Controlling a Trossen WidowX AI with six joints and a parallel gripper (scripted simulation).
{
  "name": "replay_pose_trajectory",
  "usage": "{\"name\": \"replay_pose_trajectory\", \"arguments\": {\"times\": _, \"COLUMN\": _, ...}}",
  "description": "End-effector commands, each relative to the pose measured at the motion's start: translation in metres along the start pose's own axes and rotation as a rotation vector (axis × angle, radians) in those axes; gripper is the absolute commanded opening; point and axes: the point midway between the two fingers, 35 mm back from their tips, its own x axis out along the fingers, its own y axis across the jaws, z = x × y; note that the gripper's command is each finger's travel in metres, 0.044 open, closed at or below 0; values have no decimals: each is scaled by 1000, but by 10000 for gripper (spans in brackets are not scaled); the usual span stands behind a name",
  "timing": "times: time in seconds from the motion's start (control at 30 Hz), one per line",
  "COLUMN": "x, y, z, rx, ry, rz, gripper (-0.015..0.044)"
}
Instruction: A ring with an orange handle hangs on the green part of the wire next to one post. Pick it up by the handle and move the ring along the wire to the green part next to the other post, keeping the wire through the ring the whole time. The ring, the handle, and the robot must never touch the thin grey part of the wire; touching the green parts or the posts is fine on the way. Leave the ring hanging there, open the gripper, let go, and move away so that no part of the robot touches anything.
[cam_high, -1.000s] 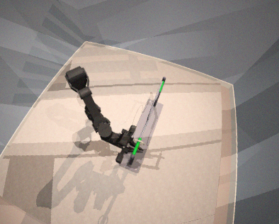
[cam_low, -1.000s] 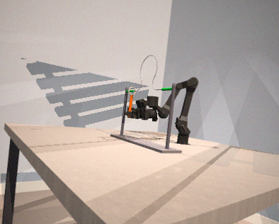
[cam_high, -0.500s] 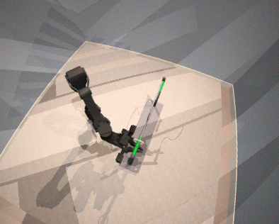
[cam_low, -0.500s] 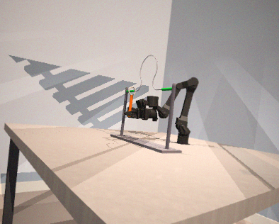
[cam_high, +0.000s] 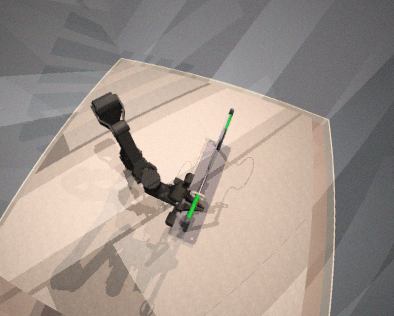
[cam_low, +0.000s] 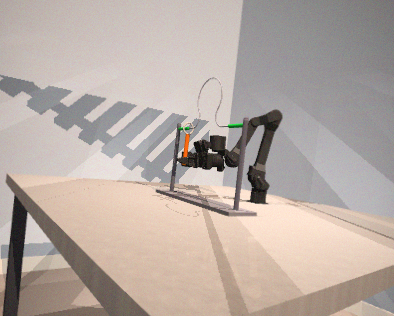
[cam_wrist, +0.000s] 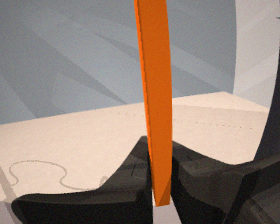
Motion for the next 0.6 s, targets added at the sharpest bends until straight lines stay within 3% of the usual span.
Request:
{"name": "replay_pose_trajectory", "arguments": {"times": 0.0, "x": -1, "y": 4, "z": 0, "rx": 5, "ry": 0, "rz": -4, "gripper": -150}}
{"name": "replay_pose_trajectory", "arguments": {"times": 0.57, "x": 0, "y": 27, "z": 0, "rx": 56, "ry": -2, "rz": 1, "gripper": -150}}
